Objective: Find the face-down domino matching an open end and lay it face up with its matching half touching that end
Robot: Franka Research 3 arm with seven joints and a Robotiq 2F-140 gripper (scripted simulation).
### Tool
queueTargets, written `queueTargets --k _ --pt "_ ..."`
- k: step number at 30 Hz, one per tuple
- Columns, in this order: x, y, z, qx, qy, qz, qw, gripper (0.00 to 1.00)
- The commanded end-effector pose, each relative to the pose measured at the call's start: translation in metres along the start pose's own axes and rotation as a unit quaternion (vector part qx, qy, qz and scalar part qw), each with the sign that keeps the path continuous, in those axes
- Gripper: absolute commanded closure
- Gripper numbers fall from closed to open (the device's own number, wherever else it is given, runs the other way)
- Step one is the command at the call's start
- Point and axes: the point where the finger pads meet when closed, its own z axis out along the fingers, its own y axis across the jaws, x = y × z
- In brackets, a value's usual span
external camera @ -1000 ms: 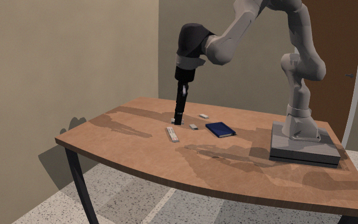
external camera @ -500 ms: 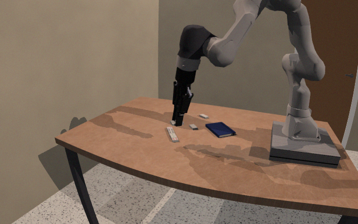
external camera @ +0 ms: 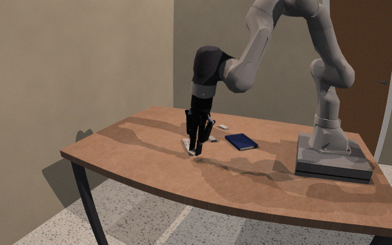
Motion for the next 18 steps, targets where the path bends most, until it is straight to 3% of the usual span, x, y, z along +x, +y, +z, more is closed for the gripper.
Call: queueTargets --k 1,10,18 --pt "-0.006 -0.002 0.015 -0.022 -0.020 -0.136 0.990 0.78" --pt "-0.006 0.001 0.027 -0.035 -0.026 -0.226 0.973 0.78" --pt "-0.006 0.001 0.027 -0.048 -0.047 -0.338 0.939 0.78"
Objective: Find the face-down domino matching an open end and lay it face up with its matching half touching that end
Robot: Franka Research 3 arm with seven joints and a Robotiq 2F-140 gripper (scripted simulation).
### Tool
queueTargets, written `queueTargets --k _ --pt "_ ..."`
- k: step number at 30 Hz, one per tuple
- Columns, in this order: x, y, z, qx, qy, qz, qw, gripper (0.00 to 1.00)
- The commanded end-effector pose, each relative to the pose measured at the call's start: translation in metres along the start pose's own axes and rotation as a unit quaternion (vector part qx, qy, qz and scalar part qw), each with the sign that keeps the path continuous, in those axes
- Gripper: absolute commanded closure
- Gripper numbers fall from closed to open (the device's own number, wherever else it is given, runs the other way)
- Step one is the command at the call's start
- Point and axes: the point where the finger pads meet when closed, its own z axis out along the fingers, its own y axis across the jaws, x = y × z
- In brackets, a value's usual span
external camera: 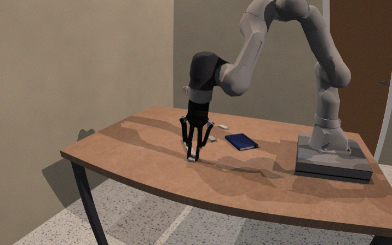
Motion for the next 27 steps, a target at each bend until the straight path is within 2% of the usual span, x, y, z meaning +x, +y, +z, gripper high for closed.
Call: queueTargets --k 1,7,9,11,27 --pt "0.0015 0.0024 0.0015 -0.027 -0.026 -0.134 0.990 0.78" --pt "0.0015 0.0024 0.0015 -0.040 -0.039 -0.202 0.978 0.78" --pt "0.0015 0.0024 0.0015 -0.040 -0.039 -0.202 0.978 0.78" --pt "0.0015 0.0024 0.0015 -0.049 -0.047 -0.242 0.968 0.78" --pt "0.0015 0.0024 0.0015 -0.050 -0.047 -0.245 0.967 0.78"
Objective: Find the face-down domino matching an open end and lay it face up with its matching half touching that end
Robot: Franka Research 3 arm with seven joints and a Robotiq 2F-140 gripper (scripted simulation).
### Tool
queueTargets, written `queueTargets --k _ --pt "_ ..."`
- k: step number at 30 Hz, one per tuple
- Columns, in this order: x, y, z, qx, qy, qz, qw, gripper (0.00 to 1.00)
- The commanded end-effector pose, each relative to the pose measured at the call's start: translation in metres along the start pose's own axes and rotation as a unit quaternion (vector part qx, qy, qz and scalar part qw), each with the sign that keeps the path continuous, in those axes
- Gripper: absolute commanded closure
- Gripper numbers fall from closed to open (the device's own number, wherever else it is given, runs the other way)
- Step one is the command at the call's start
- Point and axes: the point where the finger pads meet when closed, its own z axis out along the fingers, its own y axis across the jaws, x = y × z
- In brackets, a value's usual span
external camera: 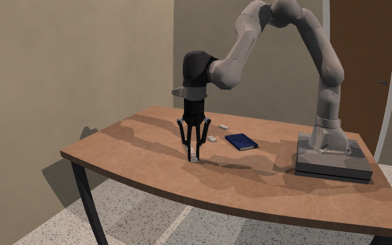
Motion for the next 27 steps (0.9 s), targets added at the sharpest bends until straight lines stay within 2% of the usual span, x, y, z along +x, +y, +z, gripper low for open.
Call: queueTargets --k 1,27 --pt "-0.0002 0.0030 0.0008 -0.007 -0.002 -0.030 1.000 0.78" --pt "0.0097 0.0041 0.0008 -0.007 -0.002 -0.030 1.000 0.78"
